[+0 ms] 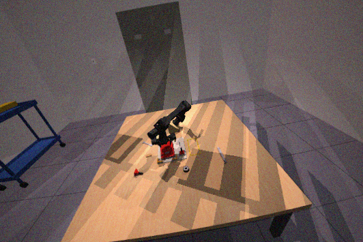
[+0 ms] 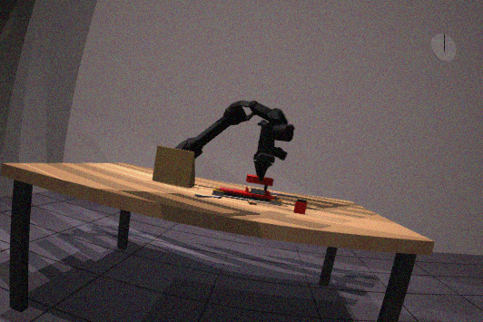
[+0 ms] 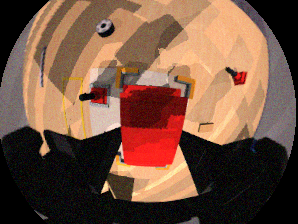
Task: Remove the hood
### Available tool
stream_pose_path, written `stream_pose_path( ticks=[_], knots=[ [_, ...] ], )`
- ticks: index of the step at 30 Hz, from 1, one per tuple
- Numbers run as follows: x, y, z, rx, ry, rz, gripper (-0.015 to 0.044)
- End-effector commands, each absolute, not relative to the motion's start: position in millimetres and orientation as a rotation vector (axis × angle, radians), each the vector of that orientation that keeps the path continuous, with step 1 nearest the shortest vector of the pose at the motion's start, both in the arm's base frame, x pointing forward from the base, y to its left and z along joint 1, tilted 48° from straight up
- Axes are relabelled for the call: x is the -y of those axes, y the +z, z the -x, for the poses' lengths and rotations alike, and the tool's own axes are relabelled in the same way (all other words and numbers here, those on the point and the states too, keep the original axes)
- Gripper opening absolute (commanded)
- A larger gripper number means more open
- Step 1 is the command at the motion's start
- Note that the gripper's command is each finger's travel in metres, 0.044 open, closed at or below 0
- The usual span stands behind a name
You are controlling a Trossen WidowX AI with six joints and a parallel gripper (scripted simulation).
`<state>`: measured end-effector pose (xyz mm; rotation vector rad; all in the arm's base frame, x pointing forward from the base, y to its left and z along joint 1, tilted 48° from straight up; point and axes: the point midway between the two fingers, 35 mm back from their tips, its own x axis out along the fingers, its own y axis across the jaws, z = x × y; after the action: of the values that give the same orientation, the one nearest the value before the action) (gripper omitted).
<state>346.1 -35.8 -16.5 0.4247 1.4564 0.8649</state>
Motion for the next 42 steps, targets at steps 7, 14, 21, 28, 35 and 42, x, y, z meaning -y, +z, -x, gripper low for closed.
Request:
stream_pose_path(
  ticks=[7, 14, 21, 28, 35, 42],
  knots=[
    [61, 4, -350, -1.449, 0.859, -0.417, 0.0000],
    [44, 15, -349, -1.454, 0.857, -0.423, 0.0000],
    [27, 37, -348, -1.455, 0.853, -0.421, 0.0000],
    [10, 59, -344, -1.456, 0.851, -0.420, 0.0000],
    [-7, 80, -339, -1.455, 0.850, -0.419, 0.0000],
    [-24, 100, -331, -1.455, 0.851, -0.420, 0.0000]
  ],
)
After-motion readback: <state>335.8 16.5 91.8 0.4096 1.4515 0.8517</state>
